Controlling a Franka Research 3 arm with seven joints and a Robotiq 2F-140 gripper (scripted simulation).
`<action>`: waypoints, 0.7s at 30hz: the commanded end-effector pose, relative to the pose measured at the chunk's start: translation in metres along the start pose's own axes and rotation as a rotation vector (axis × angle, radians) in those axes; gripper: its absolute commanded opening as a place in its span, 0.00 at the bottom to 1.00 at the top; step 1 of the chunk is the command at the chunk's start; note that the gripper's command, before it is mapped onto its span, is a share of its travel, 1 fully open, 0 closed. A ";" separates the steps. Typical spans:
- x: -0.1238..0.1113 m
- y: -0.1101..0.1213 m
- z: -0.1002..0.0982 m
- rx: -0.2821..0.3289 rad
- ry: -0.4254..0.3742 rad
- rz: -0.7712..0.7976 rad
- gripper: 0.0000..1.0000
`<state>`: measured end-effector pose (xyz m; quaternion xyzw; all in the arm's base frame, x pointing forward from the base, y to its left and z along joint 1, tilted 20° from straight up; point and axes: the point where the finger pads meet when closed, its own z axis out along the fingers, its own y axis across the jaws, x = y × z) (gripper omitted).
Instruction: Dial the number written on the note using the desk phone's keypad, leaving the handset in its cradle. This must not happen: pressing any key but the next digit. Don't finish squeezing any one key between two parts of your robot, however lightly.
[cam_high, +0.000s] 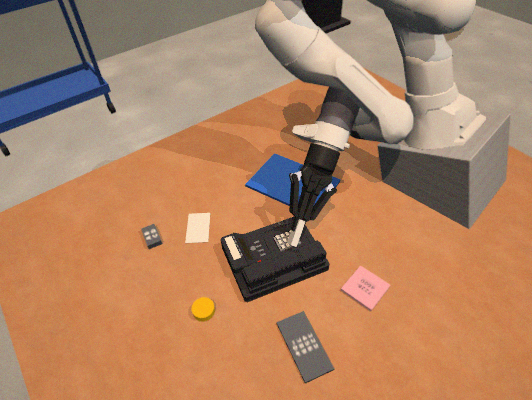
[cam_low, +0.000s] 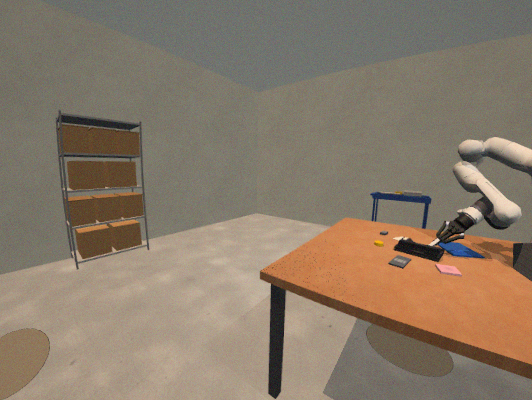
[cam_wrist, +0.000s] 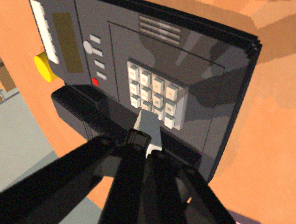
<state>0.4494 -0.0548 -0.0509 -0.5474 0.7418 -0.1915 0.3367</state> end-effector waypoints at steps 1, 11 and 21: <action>0.001 0.000 0.000 0.001 0.000 -0.006 0.00; 0.001 0.000 0.000 0.001 0.000 -0.006 0.00; -0.006 -0.005 -0.007 0.001 0.000 -0.006 0.00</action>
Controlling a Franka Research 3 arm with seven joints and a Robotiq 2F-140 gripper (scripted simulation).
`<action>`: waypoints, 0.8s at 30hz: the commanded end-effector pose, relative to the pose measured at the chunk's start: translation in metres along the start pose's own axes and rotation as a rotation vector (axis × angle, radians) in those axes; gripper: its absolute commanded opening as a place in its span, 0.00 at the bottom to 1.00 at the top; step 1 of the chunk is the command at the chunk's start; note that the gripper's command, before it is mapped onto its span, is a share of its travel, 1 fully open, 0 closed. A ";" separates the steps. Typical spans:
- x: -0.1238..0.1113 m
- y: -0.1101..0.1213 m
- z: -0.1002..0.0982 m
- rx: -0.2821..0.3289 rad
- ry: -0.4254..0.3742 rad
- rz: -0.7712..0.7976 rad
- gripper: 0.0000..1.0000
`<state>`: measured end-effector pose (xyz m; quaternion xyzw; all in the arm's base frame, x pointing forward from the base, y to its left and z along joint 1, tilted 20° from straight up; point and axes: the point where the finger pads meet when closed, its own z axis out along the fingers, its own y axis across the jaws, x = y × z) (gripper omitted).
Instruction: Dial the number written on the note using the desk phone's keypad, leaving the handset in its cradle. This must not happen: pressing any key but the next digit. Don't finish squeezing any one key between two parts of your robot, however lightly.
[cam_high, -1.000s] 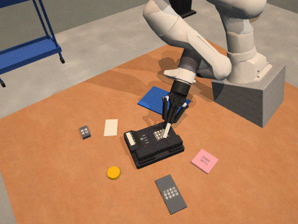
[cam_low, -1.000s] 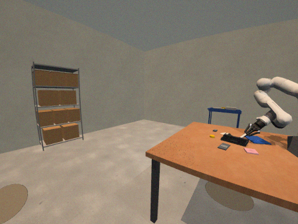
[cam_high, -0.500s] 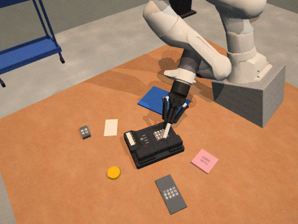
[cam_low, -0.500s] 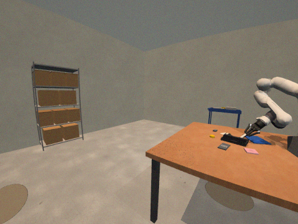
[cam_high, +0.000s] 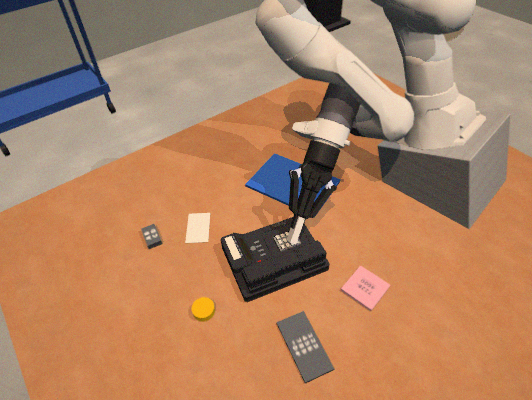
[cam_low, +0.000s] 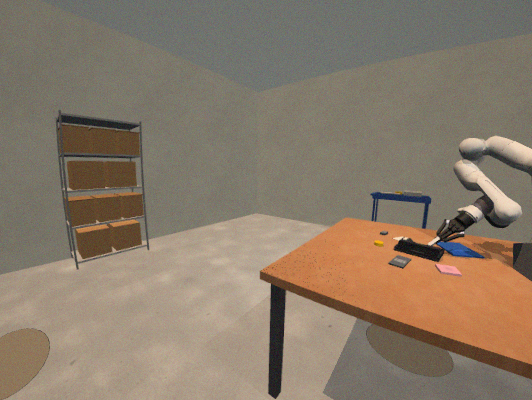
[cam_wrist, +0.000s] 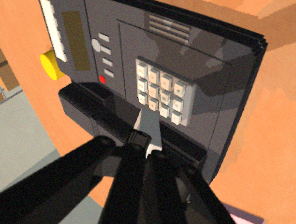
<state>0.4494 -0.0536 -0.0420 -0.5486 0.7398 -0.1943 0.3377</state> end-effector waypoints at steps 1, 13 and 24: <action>-0.002 0.000 -0.001 -0.004 0.000 0.000 0.00; 0.002 -0.009 0.001 -0.004 0.000 0.000 0.00; 0.011 -0.026 0.006 -0.004 0.000 0.000 0.00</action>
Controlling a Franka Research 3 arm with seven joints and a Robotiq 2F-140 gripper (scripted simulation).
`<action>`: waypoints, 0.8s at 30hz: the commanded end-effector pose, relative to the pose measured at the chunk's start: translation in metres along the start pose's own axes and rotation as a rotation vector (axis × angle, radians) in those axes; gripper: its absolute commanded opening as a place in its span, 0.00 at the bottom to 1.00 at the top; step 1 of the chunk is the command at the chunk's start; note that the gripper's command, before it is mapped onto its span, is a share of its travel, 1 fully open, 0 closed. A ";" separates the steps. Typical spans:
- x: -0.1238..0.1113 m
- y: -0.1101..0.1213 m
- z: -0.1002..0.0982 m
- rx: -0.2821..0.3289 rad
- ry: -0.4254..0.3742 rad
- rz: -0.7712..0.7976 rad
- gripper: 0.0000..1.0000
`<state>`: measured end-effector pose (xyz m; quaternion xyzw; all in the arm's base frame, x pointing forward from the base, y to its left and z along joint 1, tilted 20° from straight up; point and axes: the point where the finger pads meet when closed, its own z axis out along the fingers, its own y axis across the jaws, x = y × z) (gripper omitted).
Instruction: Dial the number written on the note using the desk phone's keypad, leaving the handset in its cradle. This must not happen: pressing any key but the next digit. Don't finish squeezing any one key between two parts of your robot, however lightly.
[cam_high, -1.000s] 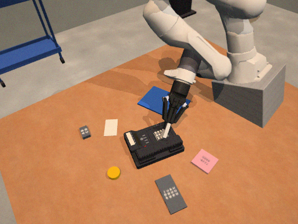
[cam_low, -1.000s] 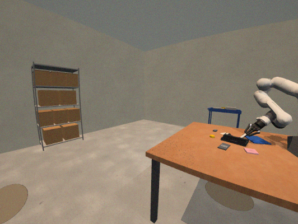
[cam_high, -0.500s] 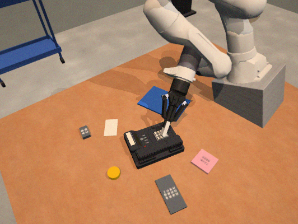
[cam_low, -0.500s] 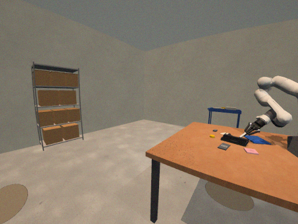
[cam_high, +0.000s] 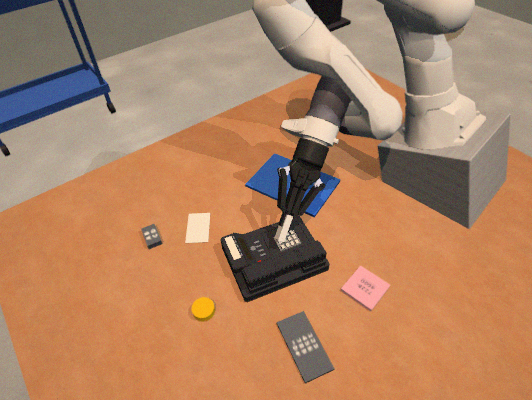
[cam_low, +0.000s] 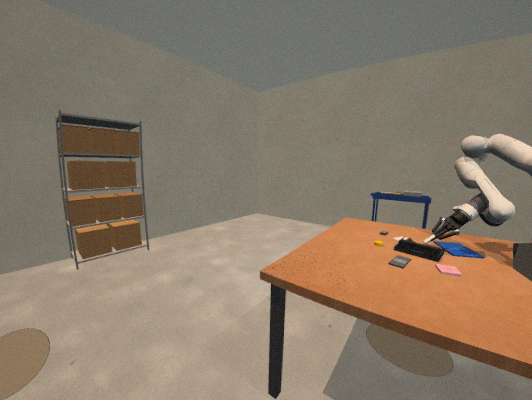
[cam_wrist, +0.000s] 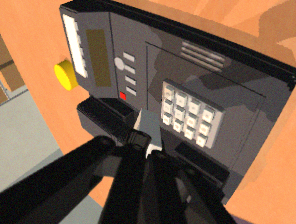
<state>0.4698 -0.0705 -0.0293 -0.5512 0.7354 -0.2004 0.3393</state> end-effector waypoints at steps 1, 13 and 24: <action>0.002 0.002 0.002 -0.015 0.000 0.012 0.00; 0.004 0.003 0.005 -0.015 0.000 0.012 0.00; 0.006 0.005 0.007 -0.015 0.000 0.012 0.00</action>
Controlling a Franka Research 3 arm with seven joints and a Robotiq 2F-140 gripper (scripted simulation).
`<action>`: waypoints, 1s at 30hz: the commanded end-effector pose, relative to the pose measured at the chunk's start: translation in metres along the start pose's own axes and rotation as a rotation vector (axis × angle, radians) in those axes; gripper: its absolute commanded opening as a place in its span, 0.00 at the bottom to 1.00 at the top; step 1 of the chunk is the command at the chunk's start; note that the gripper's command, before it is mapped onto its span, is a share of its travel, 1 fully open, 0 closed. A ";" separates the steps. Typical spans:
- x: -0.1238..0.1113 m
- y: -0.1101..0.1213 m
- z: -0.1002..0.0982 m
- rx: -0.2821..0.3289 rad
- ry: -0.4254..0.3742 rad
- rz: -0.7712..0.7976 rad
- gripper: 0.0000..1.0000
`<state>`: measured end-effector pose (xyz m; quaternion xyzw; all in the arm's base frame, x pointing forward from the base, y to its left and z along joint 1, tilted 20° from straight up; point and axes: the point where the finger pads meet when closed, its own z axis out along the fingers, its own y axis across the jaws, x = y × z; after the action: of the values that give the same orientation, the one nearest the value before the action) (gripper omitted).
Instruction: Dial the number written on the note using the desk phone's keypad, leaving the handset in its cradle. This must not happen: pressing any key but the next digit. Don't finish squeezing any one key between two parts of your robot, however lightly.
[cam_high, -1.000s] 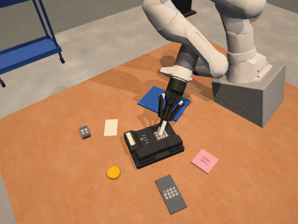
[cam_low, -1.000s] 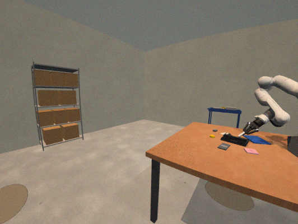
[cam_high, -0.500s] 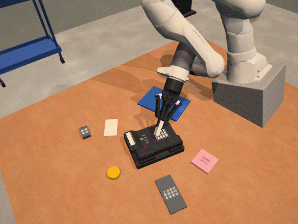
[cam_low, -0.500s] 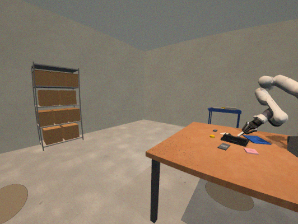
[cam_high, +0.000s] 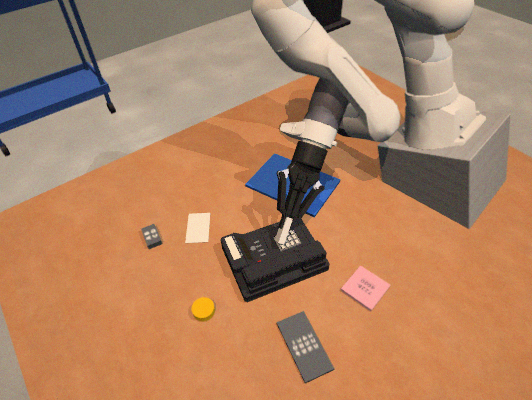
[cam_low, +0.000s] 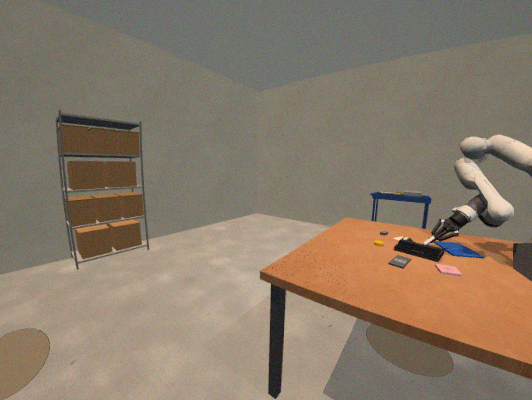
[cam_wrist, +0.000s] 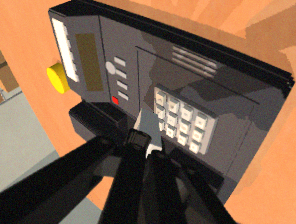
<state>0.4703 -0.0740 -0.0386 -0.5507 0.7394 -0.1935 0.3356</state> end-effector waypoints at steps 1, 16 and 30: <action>0.001 0.000 0.001 0.001 -0.001 0.004 0.00; 0.002 0.001 0.002 0.001 -0.001 0.004 0.00; 0.003 0.002 0.003 0.001 -0.001 0.004 0.00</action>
<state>0.4706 -0.0747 -0.0418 -0.5501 0.7399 -0.1927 0.3359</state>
